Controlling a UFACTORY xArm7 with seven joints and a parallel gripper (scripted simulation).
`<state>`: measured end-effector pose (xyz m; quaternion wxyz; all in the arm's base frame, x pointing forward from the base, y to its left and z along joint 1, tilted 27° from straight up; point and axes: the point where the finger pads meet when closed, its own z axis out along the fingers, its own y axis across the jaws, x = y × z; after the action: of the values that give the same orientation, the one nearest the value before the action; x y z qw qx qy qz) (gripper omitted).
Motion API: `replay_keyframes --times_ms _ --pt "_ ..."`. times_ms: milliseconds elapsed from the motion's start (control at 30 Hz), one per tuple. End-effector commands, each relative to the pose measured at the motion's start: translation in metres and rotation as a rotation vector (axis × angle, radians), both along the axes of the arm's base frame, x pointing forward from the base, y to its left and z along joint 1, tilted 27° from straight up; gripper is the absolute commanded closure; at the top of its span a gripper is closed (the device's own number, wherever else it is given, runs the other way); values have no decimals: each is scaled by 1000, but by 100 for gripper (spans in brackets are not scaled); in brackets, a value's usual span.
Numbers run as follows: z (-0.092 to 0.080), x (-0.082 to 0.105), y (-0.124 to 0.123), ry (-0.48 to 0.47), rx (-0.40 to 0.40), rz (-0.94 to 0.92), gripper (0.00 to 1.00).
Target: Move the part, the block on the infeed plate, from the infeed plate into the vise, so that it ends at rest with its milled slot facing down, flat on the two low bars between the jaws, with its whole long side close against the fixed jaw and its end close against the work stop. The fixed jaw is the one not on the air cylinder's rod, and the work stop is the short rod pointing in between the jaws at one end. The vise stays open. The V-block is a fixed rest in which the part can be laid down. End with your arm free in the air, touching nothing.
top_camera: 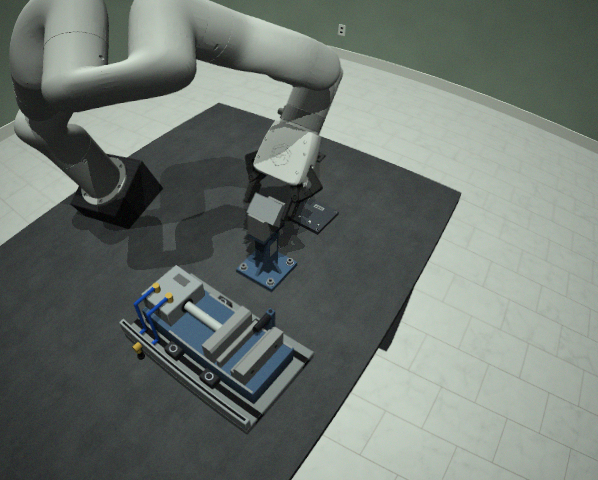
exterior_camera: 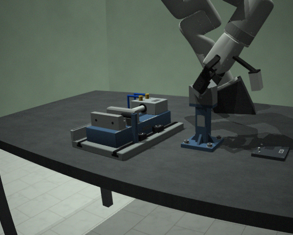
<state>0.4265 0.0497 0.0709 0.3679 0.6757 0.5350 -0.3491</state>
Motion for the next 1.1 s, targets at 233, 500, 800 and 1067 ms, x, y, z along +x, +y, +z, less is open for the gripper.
replay_keyframes --times_ms 233,500,800,1067 --pt "2 0 1 -19 104 16 11" --pt "2 0 1 -29 170 24 11" --pt "3 0 0 -46 278 38 11" --pt "4 0 -1 -59 356 48 11"
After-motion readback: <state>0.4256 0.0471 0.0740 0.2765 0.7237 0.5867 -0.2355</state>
